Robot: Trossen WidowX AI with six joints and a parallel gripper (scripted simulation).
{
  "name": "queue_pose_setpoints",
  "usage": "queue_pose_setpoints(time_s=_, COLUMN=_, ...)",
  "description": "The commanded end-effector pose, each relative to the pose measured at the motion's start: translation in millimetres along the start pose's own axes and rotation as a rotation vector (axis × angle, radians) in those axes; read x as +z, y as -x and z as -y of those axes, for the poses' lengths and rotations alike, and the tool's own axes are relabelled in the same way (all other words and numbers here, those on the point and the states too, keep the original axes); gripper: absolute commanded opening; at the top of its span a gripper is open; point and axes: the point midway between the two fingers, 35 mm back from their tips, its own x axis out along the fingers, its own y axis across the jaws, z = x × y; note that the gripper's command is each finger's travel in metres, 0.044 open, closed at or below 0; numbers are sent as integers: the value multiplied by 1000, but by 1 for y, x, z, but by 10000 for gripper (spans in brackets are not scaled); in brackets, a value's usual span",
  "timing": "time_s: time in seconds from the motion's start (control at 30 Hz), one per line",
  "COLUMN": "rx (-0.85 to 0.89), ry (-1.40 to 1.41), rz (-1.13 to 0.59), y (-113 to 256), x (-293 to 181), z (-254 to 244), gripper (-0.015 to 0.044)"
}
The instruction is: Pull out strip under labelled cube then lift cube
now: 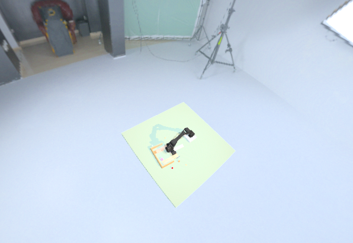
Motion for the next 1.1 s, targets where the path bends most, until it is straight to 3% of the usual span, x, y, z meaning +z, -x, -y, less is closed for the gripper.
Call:
queue_pose_setpoints(time_s=0.0, rx=0, ry=0, rz=0, y=0, x=0, z=0, gripper=46)
queue_pose_setpoints(time_s=0.07, rx=0, ry=0, rz=0, y=2, x=-2, z=0, gripper=0)
queue_pose_setpoints(time_s=0.57, rx=-4, ry=0, rz=-8, y=41, x=-56, z=12, gripper=0)
queue_pose_setpoints(time_s=1.07, rx=-5, ry=0, rz=-11, y=44, x=-94, z=21, gripper=0)
